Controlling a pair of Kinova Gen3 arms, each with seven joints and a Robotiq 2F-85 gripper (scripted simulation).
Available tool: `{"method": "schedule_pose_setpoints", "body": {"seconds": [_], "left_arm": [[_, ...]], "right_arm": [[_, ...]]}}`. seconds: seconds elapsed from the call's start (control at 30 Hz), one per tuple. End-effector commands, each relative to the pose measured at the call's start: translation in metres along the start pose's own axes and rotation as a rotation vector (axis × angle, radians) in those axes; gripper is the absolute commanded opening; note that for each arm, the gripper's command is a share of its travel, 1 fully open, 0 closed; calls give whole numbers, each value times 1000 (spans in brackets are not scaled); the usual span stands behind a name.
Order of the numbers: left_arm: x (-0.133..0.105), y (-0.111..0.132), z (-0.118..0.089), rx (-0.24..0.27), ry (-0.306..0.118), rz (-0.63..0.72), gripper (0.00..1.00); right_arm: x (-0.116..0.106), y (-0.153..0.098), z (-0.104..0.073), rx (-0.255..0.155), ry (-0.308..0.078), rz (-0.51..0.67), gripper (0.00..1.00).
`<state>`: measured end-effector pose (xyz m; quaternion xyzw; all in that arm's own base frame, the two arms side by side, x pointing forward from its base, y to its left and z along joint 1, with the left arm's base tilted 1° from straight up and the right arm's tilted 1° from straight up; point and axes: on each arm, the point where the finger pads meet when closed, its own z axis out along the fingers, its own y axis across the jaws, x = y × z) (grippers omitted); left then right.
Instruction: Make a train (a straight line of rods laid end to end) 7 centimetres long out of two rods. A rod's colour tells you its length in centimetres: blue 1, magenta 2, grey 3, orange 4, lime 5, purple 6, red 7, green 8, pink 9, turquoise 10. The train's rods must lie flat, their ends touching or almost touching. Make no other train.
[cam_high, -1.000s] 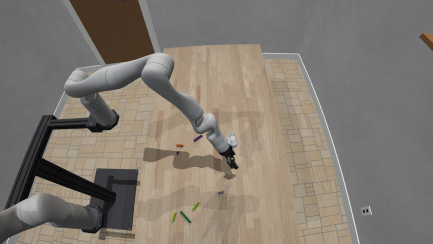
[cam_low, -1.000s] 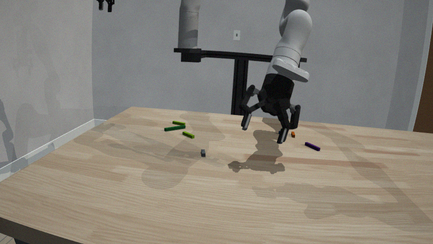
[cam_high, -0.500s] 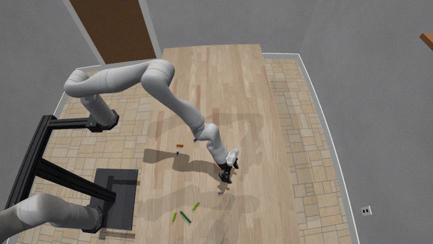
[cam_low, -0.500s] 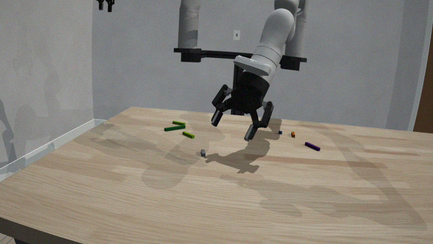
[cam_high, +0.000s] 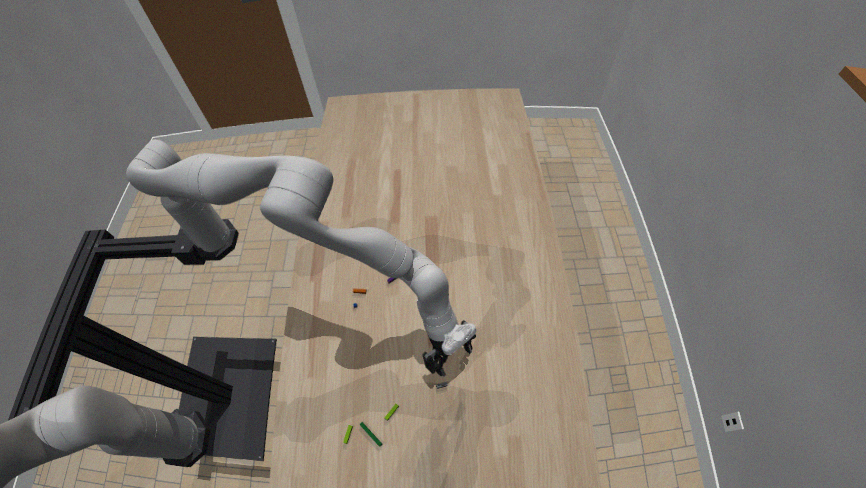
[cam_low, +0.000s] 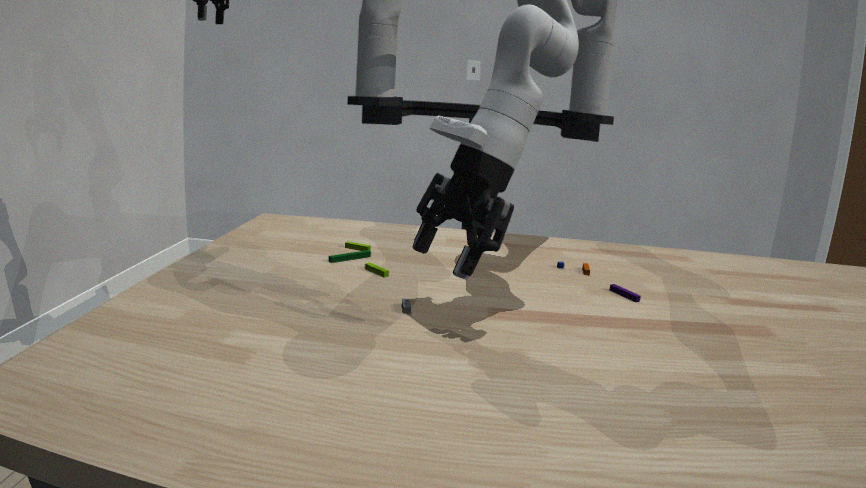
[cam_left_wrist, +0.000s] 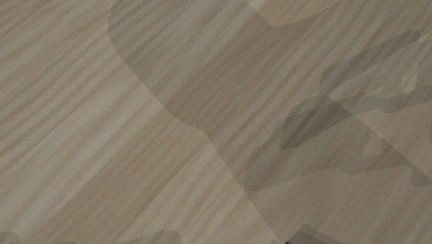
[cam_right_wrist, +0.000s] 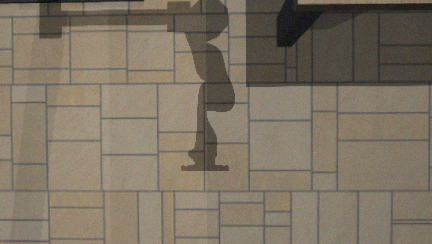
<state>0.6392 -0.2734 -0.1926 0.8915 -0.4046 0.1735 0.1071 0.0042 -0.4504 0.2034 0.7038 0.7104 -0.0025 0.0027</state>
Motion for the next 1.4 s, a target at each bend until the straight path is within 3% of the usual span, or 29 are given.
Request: {"method": "schedule_pose_setpoints", "body": {"seconds": [0.0, 0.27, 0.33, 0.7, 1.03, 1.37], "left_arm": [[-1, 11, 2, -40, -96, 130, 1000], [-18, 25, 2, -70, -234, 409, 1000], [-18, 25, 2, -70, -234, 409, 1000], [-33, 27, -4, -82, -370, 632, 1000], [-37, 26, -7, -83, -408, 688, 1000], [-37, 25, -7, -83, -413, 695, 1000]], "right_arm": [[0, 0, -1, 0, -2, 0, 1000], [0, 0, -1, 0, -2, 0, 1000], [0, 0, -1, 0, -2, 0, 1000], [0, 0, -1, 0, -2, 0, 1000], [0, 0, -1, 0, -2, 0, 1000], [0, 0, -1, 0, -2, 0, 1000]]}}
